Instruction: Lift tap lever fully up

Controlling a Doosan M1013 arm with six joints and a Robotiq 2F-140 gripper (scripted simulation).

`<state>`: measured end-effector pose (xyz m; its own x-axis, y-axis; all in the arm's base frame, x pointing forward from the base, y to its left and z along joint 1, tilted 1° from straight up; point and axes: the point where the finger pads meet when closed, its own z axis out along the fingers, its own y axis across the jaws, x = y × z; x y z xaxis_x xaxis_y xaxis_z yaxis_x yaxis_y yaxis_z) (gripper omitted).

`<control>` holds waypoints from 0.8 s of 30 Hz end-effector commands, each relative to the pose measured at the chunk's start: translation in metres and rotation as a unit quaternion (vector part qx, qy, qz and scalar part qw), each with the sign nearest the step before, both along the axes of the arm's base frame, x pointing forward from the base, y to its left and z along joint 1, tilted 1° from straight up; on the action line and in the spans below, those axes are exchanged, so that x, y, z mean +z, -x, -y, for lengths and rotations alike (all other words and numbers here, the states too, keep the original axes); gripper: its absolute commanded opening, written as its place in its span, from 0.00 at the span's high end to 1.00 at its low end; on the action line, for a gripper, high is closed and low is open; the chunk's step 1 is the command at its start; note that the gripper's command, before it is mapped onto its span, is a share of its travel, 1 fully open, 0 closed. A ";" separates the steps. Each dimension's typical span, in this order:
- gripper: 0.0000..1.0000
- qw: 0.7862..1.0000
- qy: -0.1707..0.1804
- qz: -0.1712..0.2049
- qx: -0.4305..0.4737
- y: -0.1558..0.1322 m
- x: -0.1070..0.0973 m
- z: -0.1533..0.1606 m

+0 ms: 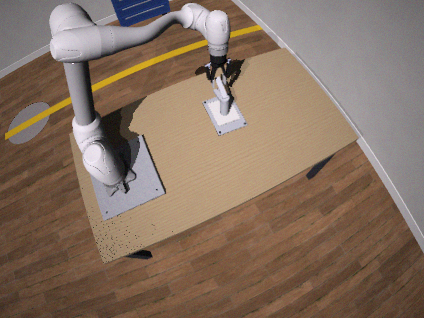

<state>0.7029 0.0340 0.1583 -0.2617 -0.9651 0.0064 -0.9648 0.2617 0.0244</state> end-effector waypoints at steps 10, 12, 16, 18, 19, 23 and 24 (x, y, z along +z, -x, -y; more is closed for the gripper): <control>0.63 1.000 0.000 0.000 0.000 0.000 0.000 0.000; 0.63 1.000 0.000 0.000 0.000 0.000 0.000 0.000; 0.63 1.000 0.000 0.000 0.000 0.000 0.000 0.000; 0.63 1.000 0.000 0.000 0.000 0.000 0.000 0.000; 0.63 1.000 0.000 0.000 0.000 0.000 0.000 0.000; 0.63 1.000 0.000 0.000 0.000 0.000 0.000 0.000; 0.63 1.000 0.000 0.000 0.000 0.000 0.000 0.000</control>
<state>0.7029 0.0340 0.1583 -0.2617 -0.9651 0.0064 -0.9648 0.2617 0.0244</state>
